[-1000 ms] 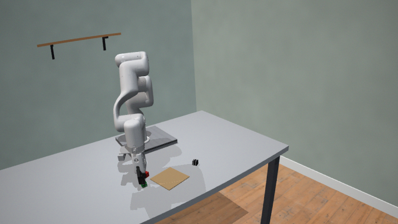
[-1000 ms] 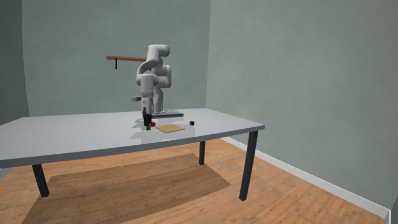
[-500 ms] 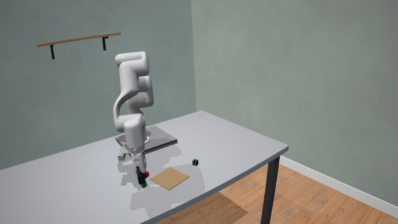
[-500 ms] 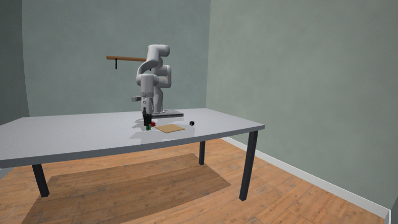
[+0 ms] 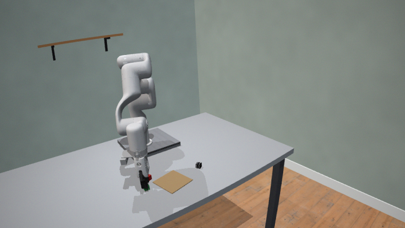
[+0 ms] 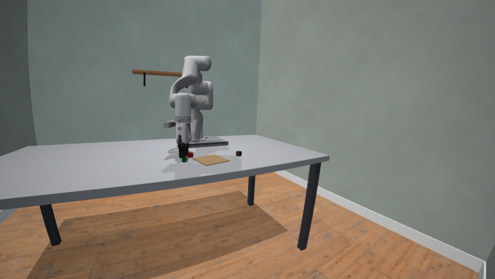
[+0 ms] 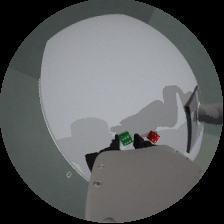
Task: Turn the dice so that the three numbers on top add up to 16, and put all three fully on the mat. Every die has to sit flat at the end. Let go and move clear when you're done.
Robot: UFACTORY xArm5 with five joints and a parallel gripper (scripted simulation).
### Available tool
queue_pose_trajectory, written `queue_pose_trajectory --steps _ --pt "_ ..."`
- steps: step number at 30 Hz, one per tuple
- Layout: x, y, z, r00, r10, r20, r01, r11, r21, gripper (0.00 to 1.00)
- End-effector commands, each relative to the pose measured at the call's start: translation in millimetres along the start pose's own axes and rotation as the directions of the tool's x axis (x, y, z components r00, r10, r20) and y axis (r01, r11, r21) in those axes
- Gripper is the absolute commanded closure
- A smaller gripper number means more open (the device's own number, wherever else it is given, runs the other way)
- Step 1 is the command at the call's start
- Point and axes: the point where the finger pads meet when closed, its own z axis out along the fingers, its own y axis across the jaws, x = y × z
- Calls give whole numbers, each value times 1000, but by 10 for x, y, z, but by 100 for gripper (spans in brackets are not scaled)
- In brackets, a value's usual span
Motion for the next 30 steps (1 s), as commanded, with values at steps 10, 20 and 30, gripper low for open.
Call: queue_pose_trajectory --steps 10,20,30 --pt "-1 -13 184 1000 0 0 0 1000 3 58" --pt "0 -13 219 1000 0 0 0 1000 3 58" --pt "0 -13 219 1000 0 0 0 1000 3 58"
